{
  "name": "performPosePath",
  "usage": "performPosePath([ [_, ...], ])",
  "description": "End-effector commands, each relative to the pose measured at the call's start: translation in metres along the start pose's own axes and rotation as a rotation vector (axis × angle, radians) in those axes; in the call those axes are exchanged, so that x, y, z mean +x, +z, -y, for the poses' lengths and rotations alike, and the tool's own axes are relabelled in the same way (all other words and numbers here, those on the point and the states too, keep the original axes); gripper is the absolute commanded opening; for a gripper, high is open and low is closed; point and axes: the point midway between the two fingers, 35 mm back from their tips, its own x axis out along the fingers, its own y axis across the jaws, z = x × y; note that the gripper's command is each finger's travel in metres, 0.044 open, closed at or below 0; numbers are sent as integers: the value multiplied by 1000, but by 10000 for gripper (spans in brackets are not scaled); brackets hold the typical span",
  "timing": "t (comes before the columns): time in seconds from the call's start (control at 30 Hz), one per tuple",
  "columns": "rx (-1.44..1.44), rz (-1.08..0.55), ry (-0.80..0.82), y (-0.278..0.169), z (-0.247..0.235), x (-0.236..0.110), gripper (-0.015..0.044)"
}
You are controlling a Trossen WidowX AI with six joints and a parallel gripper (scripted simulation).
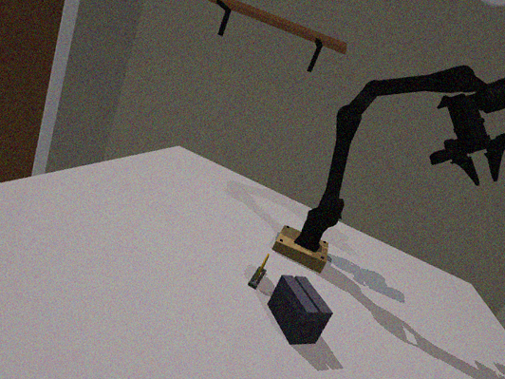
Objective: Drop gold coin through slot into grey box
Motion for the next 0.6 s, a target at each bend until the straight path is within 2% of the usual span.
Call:
performPosePath([
  [0.0, 315, -109, 97, -53, -24, 27, 161],
  [0.27, 901, -330, 241, -147, -96, 56, 161],
  [0.57, 1587, -600, 338, -221, -211, 53, 161],
])
